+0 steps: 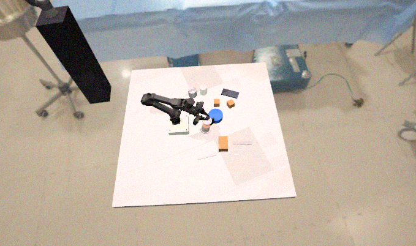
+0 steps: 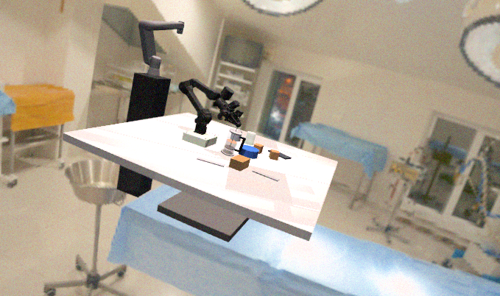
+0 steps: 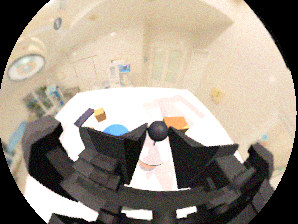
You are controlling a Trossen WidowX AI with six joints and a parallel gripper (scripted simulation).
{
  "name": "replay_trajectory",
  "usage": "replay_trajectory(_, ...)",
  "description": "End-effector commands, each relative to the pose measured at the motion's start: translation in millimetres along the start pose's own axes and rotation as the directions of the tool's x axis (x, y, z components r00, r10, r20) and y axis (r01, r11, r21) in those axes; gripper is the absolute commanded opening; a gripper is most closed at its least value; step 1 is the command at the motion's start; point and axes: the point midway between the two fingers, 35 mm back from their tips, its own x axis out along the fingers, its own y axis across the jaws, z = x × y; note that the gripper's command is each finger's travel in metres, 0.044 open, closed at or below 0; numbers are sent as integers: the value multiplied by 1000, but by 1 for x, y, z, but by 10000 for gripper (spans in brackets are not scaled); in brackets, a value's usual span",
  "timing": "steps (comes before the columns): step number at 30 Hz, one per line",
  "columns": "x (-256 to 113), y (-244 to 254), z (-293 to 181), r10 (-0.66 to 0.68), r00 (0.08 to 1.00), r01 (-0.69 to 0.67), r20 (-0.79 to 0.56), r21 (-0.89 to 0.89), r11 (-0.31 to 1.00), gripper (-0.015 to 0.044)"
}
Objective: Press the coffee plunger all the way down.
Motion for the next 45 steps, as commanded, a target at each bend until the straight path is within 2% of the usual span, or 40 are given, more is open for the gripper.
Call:
replay_trajectory(1,6,0,-14,-1,999,2,-54,5,1000,124)
replay_trajectory(45,12,0,-10,-1,999,1,-53,5,1000,124)
